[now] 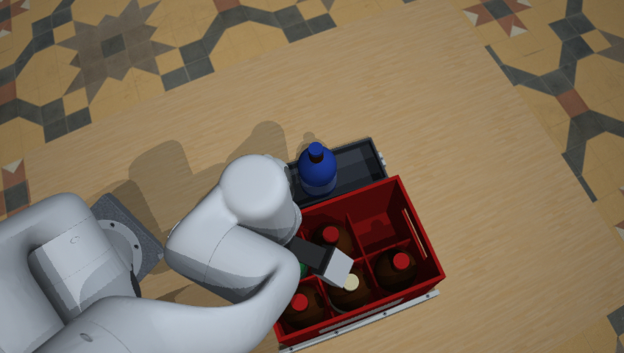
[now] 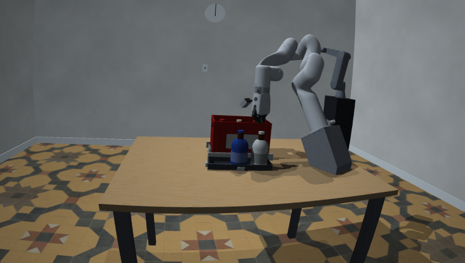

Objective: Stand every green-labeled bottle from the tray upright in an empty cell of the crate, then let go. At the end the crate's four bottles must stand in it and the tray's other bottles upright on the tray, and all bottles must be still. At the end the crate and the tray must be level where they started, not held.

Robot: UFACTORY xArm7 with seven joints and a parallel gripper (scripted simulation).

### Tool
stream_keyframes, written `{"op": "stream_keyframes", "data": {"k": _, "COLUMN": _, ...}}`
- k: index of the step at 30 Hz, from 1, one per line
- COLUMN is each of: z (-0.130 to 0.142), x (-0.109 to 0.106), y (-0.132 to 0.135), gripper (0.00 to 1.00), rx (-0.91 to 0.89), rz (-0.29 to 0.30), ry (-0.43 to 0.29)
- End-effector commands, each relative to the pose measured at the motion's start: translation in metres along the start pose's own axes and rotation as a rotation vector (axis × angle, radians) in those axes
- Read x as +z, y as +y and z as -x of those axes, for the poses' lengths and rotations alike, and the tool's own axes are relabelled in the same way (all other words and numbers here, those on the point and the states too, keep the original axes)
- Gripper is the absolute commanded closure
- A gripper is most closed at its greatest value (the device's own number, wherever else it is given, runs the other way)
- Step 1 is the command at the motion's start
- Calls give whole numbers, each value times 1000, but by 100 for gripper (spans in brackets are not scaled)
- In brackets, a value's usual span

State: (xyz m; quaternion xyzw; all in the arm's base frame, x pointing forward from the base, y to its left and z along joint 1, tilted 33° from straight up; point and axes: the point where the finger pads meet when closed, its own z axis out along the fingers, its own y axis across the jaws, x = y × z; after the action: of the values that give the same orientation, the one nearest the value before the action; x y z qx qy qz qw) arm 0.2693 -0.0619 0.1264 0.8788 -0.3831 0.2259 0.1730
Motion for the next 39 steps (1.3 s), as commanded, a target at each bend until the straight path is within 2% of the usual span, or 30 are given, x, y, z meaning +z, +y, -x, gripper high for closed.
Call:
{"op": "stream_keyframes", "data": {"k": 1, "z": -1, "x": 0, "y": -1, "gripper": 100, "rx": 0, "rz": -2, "ry": 2}}
{"op": "stream_keyframes", "data": {"k": 24, "z": -1, "x": 0, "y": -1, "gripper": 100, "rx": 0, "rz": -2, "ry": 2}}
{"op": "stream_keyframes", "data": {"k": 25, "z": -1, "x": 0, "y": -1, "gripper": 35, "rx": 0, "rz": -2, "ry": 2}}
{"op": "stream_keyframes", "data": {"k": 39, "z": -1, "x": 0, "y": -1, "gripper": 35, "rx": 0, "rz": -2, "ry": 2}}
